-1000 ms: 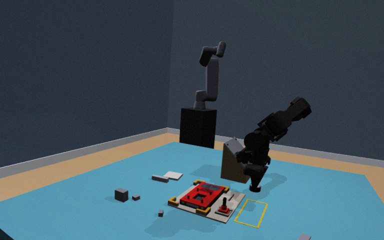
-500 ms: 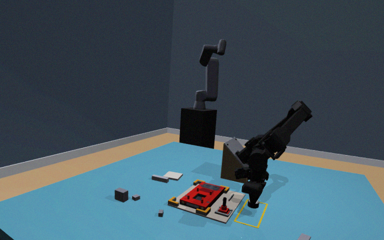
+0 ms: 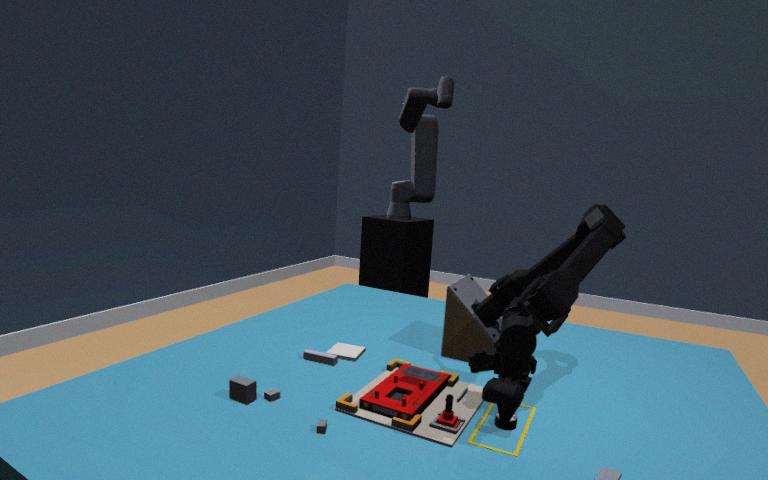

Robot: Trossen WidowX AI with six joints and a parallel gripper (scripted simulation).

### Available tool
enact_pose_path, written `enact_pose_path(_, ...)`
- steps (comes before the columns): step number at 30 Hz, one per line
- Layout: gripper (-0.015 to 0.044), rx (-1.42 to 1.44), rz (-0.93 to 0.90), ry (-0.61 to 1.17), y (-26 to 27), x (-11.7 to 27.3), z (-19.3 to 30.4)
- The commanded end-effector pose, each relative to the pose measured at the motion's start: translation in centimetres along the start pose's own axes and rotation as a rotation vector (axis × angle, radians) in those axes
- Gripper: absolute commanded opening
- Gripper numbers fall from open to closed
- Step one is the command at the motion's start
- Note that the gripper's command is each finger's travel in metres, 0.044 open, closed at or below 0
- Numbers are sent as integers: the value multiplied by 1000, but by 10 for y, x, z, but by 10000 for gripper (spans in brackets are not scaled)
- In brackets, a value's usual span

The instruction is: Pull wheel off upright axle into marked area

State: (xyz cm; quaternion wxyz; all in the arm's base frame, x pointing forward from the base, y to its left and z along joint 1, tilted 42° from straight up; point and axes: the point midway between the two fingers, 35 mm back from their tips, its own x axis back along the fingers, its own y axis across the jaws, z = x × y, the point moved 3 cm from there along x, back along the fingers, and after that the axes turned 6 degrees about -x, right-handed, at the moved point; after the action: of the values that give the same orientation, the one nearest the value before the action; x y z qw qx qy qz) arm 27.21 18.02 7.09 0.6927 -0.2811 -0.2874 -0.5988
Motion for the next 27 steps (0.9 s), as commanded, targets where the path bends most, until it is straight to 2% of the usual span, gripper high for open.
enact_pose_path(1, 210, 2, 0, 0, 0, 0, 0)
enact_pose_path(5, 300, 2, 0, -1, 1, 5, 0)
enact_pose_path(12, 300, -4, 2, -7, 1, 55, 0)
enact_pose_path(15, 300, -5, 2, -6, 1, 60, 0)
enact_pose_path(16, 326, -14, -4, -11, 1, 54, -4)
enact_pose_path(20, 431, -13, -2, -19, -22, 75, -22)
enact_pose_path(27, 440, -9, 6, -11, -74, 105, -47)
